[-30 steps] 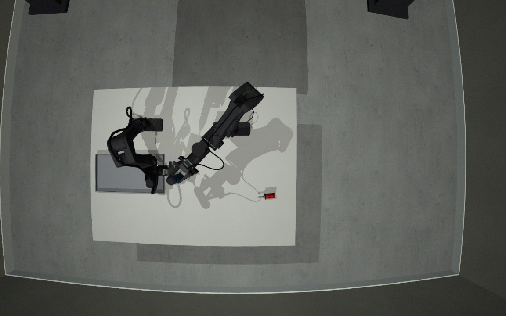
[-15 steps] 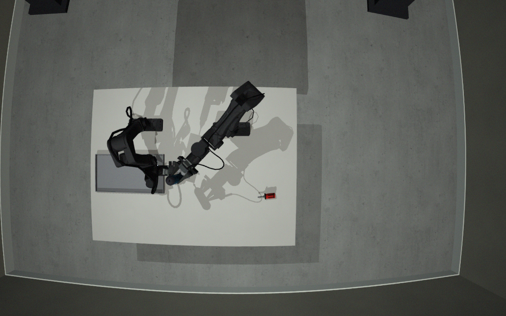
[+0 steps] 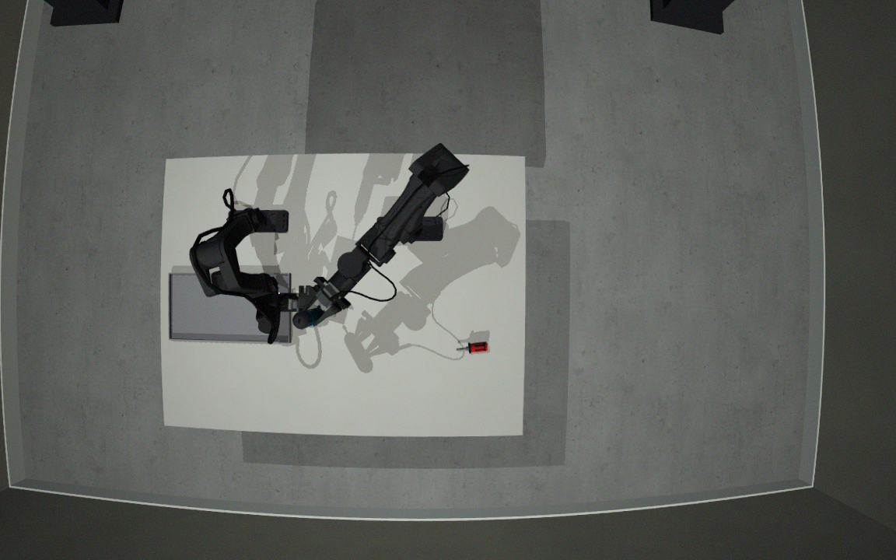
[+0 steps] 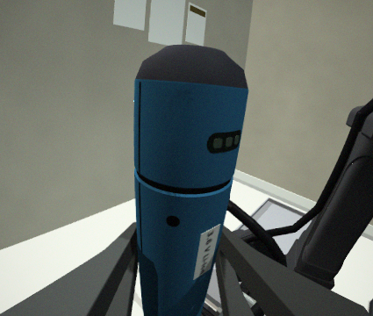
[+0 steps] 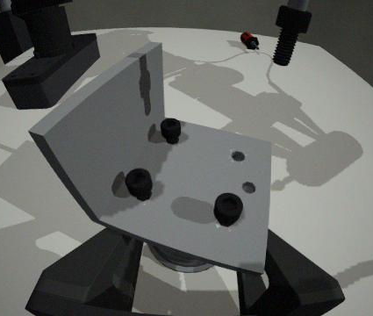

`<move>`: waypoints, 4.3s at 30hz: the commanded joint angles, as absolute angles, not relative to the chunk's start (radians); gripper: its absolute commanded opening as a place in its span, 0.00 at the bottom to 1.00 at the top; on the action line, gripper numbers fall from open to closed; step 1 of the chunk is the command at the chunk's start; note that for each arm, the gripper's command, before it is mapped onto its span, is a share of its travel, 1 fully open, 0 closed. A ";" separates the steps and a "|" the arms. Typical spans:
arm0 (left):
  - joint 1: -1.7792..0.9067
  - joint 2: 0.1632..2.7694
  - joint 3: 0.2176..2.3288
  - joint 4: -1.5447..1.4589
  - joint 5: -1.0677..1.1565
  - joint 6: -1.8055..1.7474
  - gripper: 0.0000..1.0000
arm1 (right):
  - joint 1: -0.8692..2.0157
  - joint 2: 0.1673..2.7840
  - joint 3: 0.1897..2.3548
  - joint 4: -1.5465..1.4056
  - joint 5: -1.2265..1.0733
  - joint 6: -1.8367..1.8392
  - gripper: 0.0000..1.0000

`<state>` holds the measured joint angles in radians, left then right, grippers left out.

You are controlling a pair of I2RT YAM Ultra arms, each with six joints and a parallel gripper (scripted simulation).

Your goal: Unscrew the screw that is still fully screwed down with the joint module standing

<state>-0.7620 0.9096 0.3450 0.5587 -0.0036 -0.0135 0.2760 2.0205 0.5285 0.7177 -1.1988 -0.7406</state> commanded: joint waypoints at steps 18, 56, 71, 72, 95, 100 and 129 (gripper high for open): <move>-0.750 0.874 0.412 0.610 -0.006 -0.004 0.42 | 0.288 2.006 0.528 0.716 -1.214 -0.744 0.59; -0.755 0.854 0.414 0.610 -0.012 -0.002 0.42 | 0.288 2.006 0.528 0.716 -1.214 -0.744 0.59; -0.758 0.868 0.417 0.609 -0.013 -0.001 0.42 | 0.288 2.006 0.528 0.716 -1.214 -0.744 0.59; -0.758 0.868 0.417 0.609 -0.013 -0.001 0.42 | 0.288 2.006 0.528 0.716 -1.214 -0.744 0.59; -0.758 0.822 0.408 0.591 -0.013 -0.001 0.42 | 0.288 2.006 0.528 0.716 -1.214 -0.744 0.59; -0.757 0.789 0.400 0.566 -0.012 -0.001 0.42 | 0.288 2.006 0.528 0.716 -1.214 -0.744 0.59; -0.755 0.643 0.358 0.449 -0.010 -0.001 0.42 | 0.288 2.006 0.528 0.716 -1.214 -0.744 0.59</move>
<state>-0.7620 0.6926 0.3416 0.3996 -0.0044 -0.0097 0.2760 2.0205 0.5285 0.7177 -1.1988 -0.7406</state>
